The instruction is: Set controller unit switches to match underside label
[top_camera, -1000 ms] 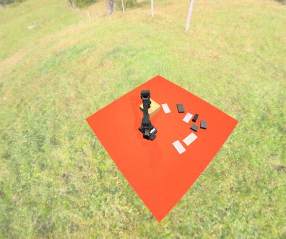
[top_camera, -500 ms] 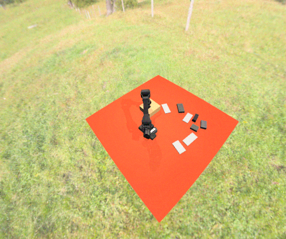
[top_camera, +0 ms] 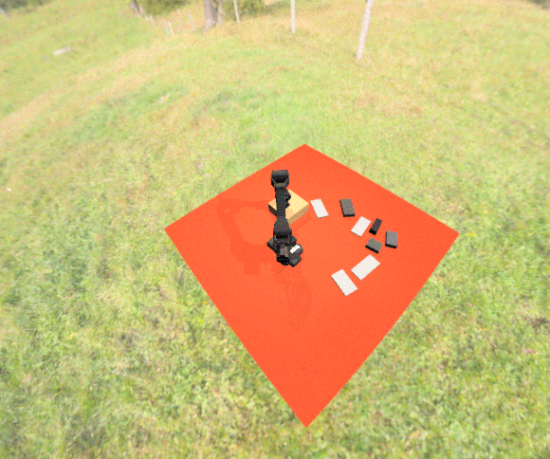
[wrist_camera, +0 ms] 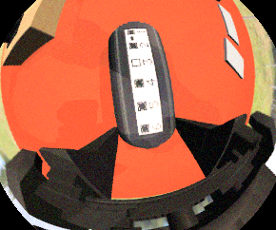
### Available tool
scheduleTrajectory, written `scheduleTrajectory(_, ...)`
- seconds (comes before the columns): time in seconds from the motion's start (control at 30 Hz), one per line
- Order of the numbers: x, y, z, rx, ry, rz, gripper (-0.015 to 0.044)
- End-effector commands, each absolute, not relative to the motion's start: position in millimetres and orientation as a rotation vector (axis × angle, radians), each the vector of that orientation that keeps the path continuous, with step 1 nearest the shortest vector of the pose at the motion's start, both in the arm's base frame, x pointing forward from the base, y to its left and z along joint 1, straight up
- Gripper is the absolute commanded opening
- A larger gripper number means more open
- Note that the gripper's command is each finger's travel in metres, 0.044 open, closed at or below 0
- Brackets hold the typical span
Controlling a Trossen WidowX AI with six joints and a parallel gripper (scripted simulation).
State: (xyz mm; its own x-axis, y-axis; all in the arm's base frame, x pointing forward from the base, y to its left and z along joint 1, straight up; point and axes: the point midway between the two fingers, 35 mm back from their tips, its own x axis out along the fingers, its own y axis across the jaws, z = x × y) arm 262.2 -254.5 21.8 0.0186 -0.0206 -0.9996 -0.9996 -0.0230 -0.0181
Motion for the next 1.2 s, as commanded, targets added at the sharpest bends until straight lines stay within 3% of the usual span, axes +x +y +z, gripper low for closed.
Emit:
scheduleTrajectory(0.0, 262.7, -252.0, 26.8, -1.251, 1.199, 1.2, 0.0335)
scheduleTrajectory(1.17, 262.0, -235.7, 49.9, -1.25, 1.198, 1.201, 0.0335)
